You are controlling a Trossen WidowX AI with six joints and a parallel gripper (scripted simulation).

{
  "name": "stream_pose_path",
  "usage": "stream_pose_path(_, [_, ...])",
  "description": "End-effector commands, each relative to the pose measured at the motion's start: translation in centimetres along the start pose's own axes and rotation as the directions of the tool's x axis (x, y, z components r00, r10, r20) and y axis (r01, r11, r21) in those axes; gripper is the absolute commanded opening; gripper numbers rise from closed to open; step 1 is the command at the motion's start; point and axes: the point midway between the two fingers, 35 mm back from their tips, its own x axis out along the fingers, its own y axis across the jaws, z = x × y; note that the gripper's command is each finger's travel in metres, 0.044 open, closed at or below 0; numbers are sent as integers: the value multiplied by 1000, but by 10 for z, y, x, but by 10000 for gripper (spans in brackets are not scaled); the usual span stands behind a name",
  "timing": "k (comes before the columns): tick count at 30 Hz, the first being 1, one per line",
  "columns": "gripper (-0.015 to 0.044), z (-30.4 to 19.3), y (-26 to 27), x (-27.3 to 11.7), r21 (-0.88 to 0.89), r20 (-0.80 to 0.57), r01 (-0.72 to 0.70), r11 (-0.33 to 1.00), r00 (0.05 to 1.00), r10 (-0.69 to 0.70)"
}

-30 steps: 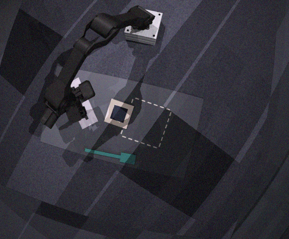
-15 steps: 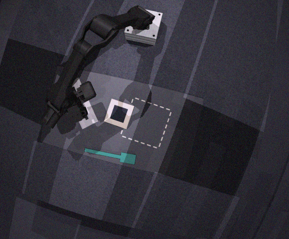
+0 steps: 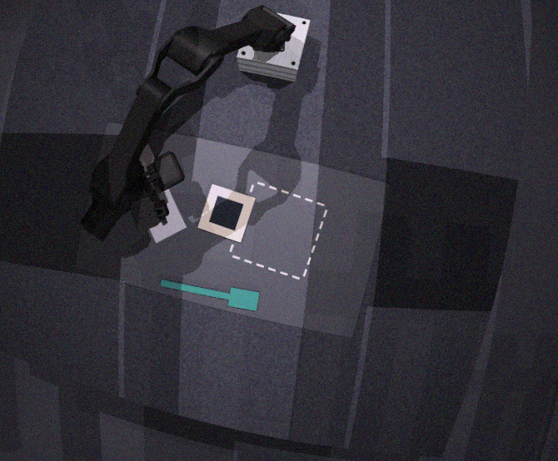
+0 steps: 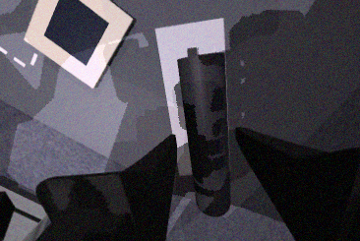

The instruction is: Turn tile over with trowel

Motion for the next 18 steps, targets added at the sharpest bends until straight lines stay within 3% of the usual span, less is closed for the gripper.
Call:
stream_pose_path(1, [165,0,1,3,3,0,-2,1000,1000,2])
stream_pose_path(4, [130,0,1,3,3,0,-2,1000,1000,2])
stream_pose_path(18, [130,0,1,3,3,0,-2,1000,1000,2])
